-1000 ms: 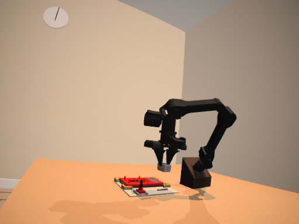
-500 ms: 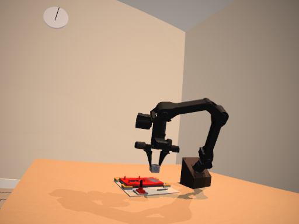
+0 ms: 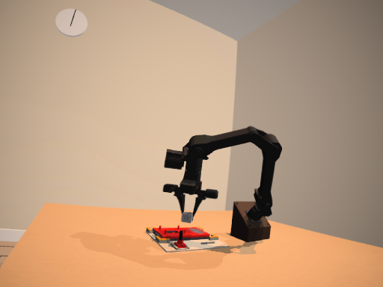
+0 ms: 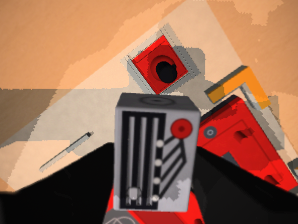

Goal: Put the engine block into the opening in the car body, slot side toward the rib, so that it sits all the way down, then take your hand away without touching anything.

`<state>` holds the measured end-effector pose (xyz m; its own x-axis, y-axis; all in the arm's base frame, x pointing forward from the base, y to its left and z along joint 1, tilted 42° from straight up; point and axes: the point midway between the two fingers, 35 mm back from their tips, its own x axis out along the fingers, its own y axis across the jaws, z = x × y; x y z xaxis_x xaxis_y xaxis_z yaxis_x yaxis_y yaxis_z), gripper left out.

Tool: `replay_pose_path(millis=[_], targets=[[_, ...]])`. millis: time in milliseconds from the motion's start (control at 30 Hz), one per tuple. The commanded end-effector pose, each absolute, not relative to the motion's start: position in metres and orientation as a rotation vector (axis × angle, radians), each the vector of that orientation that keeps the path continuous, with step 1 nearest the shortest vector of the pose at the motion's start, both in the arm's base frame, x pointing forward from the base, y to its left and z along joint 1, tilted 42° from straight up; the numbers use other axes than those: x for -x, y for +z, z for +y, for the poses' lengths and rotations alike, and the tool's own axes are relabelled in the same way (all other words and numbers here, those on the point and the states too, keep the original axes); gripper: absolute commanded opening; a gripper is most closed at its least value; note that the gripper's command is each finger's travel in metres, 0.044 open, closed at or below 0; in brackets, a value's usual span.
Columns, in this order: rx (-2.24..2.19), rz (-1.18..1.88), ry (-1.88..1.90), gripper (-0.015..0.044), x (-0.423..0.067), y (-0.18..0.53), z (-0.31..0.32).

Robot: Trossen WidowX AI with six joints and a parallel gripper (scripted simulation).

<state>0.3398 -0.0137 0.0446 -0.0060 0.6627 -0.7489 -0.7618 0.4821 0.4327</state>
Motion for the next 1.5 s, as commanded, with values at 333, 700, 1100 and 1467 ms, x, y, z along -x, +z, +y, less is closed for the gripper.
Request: replay_pose_path(millis=[333, 700, 1100, 1467], targets=[[-0.169, 1.297, 0.916, 0.0000, -0.346, 0.003, -0.033], [-0.401, 1.428, 0.720, 0.0000, -0.347, -0.030, -0.048], [-0.572, 1.512, 0.566, 0.0079, -0.347, -0.052, -0.057], [-0.571, 1.512, 0.567, 0.0158, -0.347, -0.053, -0.057]])
